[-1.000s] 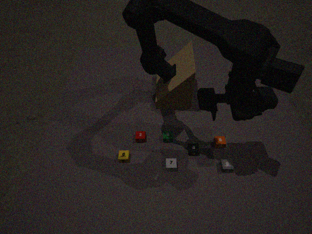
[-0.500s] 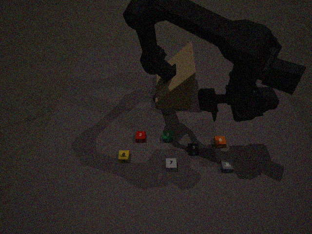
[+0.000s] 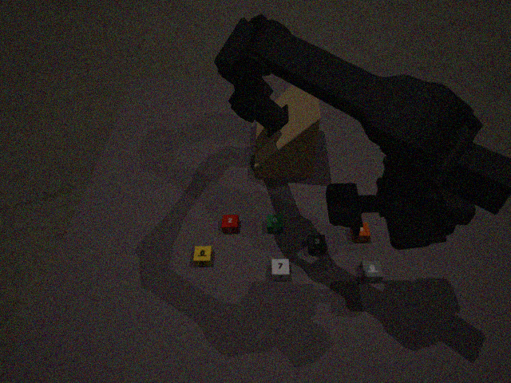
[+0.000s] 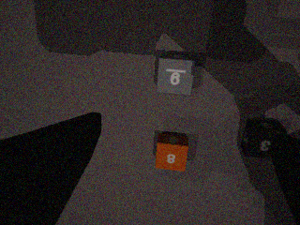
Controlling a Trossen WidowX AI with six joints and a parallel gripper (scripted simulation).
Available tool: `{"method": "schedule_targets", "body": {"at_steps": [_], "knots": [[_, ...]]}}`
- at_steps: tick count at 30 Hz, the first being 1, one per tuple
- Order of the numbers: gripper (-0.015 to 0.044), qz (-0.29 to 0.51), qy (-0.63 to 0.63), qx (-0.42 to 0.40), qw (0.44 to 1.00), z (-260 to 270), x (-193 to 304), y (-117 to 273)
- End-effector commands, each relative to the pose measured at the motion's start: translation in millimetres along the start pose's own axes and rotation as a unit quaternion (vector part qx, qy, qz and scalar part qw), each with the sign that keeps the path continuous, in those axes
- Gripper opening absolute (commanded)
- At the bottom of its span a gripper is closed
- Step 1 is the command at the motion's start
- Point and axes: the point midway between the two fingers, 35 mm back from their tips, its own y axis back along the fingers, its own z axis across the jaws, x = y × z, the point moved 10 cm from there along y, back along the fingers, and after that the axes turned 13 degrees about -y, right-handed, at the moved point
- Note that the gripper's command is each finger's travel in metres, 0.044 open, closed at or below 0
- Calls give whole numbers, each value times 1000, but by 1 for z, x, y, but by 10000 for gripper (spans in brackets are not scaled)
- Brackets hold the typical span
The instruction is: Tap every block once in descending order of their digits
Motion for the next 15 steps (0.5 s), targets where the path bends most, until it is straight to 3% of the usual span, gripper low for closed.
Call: {"method": "schedule_targets", "body": {"at_steps": [1, 12, 15], "knots": [[400, -1, 6, 3, 1000, 3, 1, -1], [400, -1, 6, 3, 1000, 3, 1, -1], [400, -1, 6, 3, 1000, -18, -7, 1]]}}
